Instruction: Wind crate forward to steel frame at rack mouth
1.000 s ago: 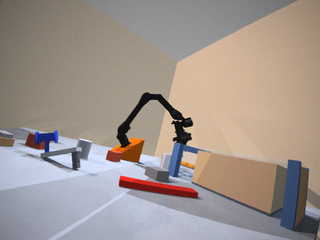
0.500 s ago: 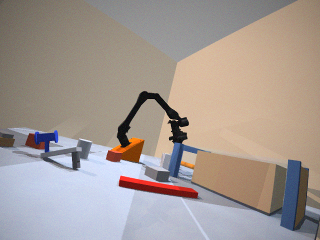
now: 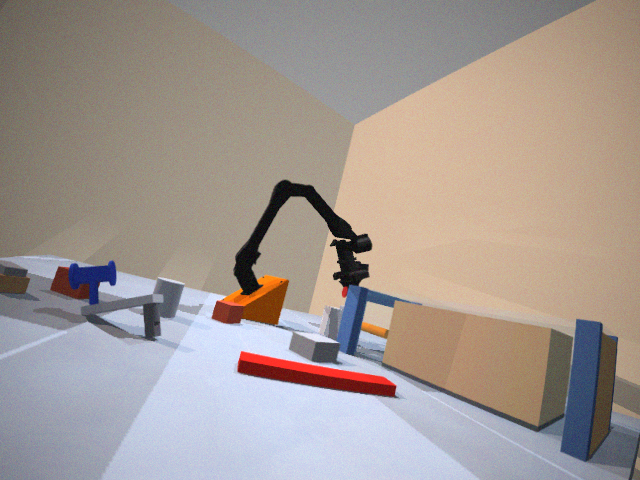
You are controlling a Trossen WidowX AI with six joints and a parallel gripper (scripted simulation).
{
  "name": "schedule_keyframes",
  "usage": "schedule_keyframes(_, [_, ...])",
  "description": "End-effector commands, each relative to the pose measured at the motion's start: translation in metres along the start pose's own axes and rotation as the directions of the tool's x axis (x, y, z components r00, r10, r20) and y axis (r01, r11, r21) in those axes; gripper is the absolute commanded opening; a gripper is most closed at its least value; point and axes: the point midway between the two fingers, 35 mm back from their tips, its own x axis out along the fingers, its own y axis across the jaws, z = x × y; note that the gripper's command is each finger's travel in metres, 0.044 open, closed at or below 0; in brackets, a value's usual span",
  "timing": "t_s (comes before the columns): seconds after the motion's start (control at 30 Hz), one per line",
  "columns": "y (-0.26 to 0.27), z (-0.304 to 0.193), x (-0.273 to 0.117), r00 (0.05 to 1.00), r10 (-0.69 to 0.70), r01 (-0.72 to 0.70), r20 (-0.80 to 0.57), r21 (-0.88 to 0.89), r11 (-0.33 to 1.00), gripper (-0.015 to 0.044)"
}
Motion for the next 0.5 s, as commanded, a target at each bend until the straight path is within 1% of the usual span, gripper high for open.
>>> schedule_keyframes(0.0, [0.009, -0.016, -0.002, 0.999, 0.014, -0.014, -0.035, -0.010, 1.000, 0.0000])
schedule_keyframes(0.47, [0.015, -0.034, -0.010, 0.999, 0.015, -0.015, -0.036, -0.011, 1.000, 0.0000])
